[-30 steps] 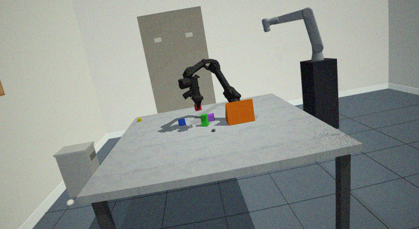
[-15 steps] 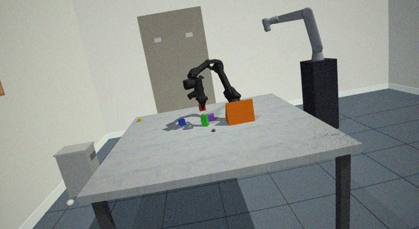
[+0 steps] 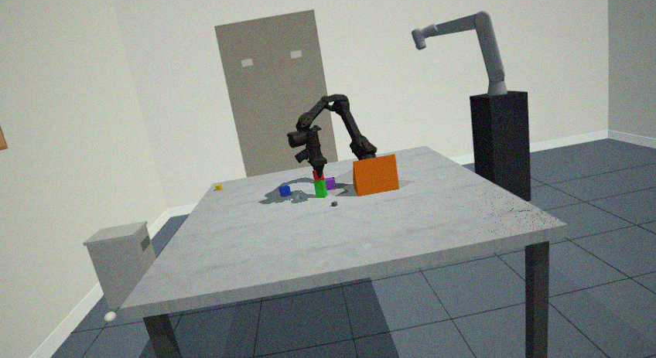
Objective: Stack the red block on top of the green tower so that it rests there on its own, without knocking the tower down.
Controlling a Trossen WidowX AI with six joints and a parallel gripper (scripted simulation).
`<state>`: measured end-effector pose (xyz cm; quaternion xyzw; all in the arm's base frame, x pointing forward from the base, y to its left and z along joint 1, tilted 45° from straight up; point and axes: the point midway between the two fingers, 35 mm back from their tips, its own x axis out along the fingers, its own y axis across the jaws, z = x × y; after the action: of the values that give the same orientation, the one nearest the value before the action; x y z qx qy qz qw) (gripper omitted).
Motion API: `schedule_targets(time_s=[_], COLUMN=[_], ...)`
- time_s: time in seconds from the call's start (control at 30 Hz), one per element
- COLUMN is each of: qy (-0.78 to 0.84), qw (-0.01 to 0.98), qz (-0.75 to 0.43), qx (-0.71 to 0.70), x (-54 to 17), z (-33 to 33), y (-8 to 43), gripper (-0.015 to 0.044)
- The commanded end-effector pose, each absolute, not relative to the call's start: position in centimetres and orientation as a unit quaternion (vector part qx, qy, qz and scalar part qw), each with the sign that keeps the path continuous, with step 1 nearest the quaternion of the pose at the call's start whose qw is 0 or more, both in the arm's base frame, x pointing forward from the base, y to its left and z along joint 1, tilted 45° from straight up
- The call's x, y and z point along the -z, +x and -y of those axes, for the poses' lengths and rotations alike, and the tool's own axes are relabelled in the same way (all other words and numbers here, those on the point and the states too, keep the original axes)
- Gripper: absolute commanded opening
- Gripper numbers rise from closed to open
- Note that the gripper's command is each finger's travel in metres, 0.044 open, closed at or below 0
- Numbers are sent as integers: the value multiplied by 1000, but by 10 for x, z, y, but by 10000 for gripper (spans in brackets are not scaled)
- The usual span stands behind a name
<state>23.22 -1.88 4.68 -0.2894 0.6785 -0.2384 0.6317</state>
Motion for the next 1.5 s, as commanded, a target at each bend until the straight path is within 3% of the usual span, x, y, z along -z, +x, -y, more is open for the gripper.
schedule_targets(time_s=[0.0,0.97,1.47], qy=[-292,-292,-291], qw=[630,630,630], qz=[-679,-679,-680], qx=[239,239,238], x=[-45,-48,-45], z=[21,19,21], y=[231,231,231], gripper=[0,0,394])
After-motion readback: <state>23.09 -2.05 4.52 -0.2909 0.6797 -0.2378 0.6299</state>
